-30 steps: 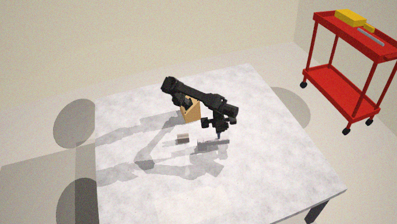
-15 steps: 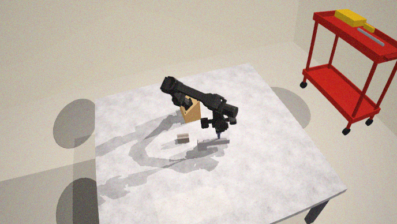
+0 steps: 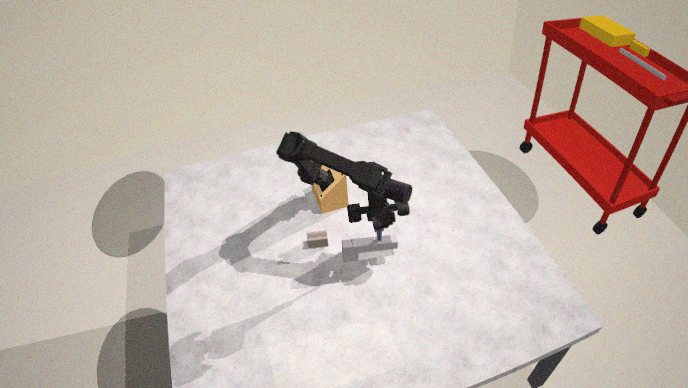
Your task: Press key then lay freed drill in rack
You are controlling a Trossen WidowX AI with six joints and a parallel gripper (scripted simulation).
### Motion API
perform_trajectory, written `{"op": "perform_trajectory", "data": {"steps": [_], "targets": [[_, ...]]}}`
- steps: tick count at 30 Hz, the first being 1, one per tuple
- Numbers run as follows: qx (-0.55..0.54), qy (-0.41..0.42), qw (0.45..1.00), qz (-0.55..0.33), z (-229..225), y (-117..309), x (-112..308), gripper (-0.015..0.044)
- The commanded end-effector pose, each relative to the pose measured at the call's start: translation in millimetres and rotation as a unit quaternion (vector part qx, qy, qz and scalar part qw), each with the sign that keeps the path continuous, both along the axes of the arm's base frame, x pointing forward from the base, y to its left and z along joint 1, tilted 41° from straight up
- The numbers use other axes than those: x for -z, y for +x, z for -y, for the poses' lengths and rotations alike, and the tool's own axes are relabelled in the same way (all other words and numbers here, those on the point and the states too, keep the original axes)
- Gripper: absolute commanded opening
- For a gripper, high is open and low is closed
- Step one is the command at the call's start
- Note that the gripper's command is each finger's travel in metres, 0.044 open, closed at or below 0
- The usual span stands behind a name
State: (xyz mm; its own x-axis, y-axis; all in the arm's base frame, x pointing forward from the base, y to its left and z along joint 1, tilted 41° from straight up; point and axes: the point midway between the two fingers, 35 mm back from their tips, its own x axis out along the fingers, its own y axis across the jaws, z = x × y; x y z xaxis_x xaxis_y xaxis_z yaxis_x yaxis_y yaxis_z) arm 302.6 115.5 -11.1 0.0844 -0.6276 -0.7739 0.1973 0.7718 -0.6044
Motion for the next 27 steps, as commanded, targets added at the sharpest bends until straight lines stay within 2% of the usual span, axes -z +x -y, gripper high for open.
{"op": "perform_trajectory", "data": {"steps": [1, 27], "targets": [[0.007, -0.007, 1.0, -0.015, 9.3, -6.0, 10.7, 0.0], [0.007, -0.008, 1.0, -0.015, 14.9, -6.5, 17.5, 0.0]]}}
